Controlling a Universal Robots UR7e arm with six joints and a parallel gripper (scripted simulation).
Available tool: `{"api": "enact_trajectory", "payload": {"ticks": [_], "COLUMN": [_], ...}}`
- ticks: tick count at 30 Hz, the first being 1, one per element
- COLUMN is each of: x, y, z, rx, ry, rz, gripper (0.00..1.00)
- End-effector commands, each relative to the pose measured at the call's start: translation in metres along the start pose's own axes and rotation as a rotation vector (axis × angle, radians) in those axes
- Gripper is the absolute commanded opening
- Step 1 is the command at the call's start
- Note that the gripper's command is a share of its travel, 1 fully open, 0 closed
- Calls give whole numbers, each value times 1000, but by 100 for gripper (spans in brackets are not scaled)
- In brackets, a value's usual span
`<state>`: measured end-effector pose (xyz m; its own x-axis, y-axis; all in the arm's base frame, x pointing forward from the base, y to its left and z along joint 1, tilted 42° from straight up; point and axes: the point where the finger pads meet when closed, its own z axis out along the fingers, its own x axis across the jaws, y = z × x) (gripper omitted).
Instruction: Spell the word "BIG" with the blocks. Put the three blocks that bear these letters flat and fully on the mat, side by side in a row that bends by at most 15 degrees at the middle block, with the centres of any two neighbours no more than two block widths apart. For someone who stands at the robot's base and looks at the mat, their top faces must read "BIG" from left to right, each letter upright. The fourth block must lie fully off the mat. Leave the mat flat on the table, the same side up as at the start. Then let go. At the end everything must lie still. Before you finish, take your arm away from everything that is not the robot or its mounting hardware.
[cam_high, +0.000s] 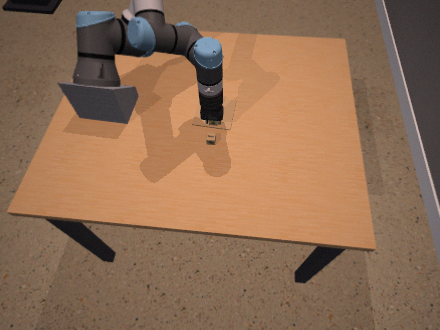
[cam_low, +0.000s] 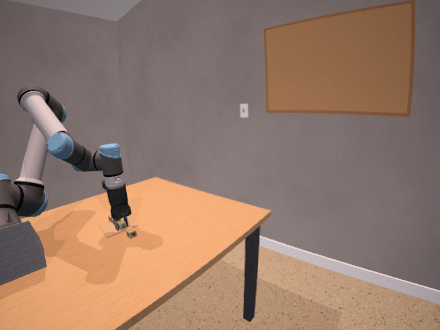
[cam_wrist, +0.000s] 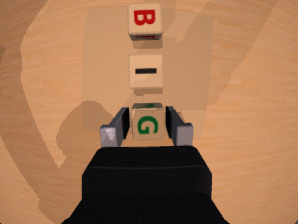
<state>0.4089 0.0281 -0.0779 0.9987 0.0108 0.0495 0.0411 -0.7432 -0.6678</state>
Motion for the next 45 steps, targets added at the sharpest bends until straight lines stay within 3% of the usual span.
{"api": "enact_trajectory", "payload": {"ticks": [1, 2, 16, 24, 37, 45], "x": [-1, -1, 0, 1, 1, 1], "y": [-1, -1, 0, 1, 1, 1], "z": [1, 1, -2, -20, -84, -92], "rx": [2, 2, 0, -3, -3, -3], "ry": [-1, -1, 1, 3, 3, 3], "rz": [1, 1, 0, -1, -1, -1], "gripper": [81, 87, 87, 87, 87, 87]}}
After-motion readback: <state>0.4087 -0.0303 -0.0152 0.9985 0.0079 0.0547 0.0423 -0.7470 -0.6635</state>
